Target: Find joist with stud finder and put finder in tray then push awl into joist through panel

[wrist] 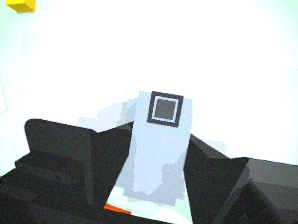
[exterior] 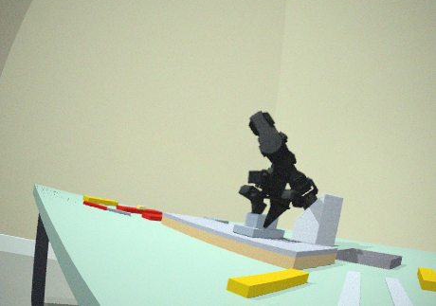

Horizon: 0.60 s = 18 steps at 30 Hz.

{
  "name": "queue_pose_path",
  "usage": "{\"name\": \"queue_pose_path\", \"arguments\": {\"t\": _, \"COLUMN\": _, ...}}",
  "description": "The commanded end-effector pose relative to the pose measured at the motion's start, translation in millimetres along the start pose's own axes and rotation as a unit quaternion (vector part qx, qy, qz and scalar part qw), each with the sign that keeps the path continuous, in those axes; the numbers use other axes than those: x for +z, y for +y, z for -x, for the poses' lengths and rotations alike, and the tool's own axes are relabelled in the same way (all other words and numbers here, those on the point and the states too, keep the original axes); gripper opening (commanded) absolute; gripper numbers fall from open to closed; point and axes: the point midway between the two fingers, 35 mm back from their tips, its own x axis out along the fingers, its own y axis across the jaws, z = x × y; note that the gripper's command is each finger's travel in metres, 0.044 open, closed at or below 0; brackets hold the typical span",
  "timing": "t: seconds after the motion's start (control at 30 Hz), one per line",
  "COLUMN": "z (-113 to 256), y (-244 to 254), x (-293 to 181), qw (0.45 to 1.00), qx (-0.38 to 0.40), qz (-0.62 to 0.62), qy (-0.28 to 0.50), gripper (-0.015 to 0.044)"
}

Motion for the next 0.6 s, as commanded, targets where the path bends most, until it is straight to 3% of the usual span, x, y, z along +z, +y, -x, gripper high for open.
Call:
{"name": "queue_pose_path", "arguments": {"t": 0.0, "z": 0, "y": 7, "x": 1, "qw": 1.0, "qx": 0.001, "qz": 0.0, "qy": 0.0, "gripper": 0.0}}
{"name": "queue_pose_path", "arguments": {"t": 0.57, "z": 0, "y": 32, "x": 1, "qw": 1.0, "qx": 0.002, "qz": 0.0, "qy": 0.0, "gripper": 0.0}}
